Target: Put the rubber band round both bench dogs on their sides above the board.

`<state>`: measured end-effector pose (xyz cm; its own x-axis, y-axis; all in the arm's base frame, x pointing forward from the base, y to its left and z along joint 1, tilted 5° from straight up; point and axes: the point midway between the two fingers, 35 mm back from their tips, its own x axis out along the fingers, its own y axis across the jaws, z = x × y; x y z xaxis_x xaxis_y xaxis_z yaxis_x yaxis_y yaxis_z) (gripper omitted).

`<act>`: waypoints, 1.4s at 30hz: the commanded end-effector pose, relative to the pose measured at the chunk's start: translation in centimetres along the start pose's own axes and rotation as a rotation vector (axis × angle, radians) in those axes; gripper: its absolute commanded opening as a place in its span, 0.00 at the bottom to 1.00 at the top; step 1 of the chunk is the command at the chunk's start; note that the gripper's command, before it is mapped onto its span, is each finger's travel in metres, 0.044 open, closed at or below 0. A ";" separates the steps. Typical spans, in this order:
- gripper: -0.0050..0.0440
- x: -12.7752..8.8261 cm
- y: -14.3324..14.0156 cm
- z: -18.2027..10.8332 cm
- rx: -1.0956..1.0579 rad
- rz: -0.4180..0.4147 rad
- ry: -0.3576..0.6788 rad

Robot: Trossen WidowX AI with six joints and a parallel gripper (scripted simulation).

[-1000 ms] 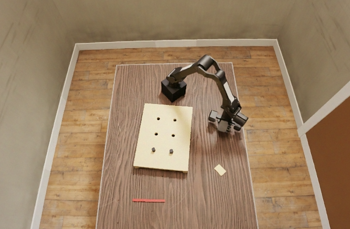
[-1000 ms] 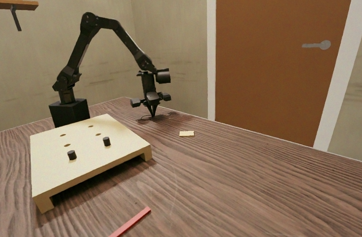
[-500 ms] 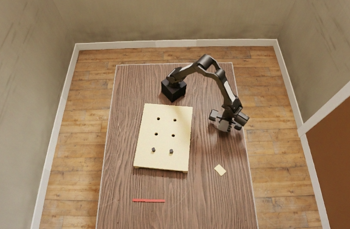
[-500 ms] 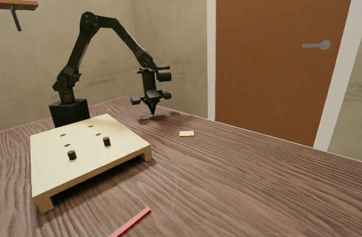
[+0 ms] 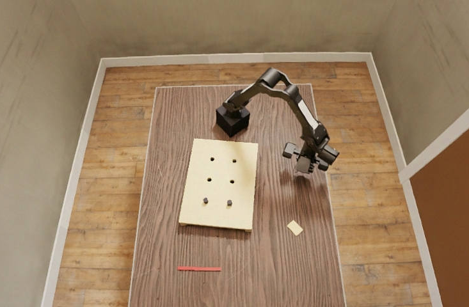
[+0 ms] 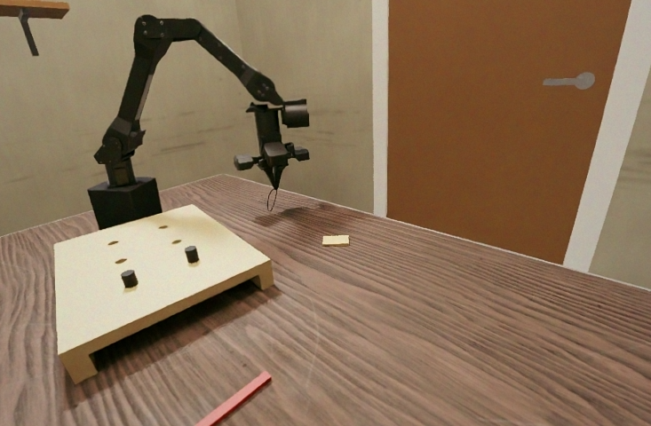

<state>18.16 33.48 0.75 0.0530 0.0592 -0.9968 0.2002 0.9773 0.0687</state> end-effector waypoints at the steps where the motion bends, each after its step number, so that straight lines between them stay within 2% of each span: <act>1: 0.00 -2.4 0.9 0.2 0.000 0.047 -0.012; 32: 0.00 -11.8 -0.4 -0.2 0.001 0.050 -0.012; 35: 0.00 -11.5 -0.4 -0.1 0.000 0.045 -0.012; 38: 0.00 -10.1 -0.7 0.4 -0.001 0.012 -0.006; 42: 0.00 -10.5 -0.9 1.8 0.001 0.017 -0.016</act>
<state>18.03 31.70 10.57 0.0553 0.0600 -0.9967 0.1963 0.9780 0.0698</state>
